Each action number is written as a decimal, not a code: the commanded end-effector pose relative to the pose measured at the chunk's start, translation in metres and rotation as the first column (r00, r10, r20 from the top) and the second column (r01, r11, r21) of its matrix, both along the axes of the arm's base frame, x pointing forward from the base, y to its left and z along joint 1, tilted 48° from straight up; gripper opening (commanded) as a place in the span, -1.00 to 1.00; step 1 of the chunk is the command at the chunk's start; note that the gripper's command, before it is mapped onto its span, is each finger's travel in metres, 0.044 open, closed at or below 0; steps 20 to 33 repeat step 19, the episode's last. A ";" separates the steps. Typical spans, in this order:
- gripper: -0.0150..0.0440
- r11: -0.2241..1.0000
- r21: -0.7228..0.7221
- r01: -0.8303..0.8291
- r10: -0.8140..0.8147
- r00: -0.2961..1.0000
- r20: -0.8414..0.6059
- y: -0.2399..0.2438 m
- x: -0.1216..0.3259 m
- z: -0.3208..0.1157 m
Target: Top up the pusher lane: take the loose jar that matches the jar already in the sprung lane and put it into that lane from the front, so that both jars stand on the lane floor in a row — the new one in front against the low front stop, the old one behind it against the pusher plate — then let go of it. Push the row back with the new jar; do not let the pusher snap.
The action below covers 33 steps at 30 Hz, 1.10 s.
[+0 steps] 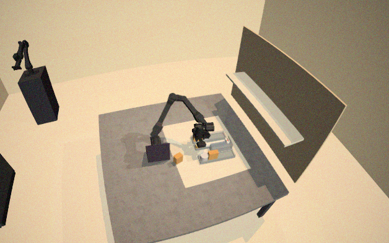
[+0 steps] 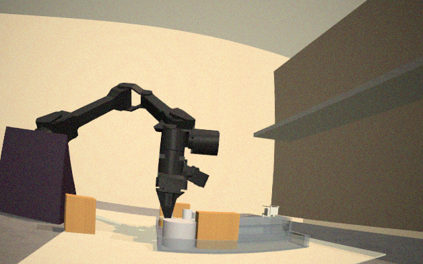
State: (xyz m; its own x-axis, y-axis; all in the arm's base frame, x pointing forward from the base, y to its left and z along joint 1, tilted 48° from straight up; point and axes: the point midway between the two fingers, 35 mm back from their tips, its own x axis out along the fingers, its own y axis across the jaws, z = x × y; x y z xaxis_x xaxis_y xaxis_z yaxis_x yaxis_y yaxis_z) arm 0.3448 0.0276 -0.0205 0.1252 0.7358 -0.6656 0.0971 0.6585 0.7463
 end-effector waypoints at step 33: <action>0.54 1.000 -0.003 -0.003 0.003 1.000 0.008 0.000 -0.046 0.006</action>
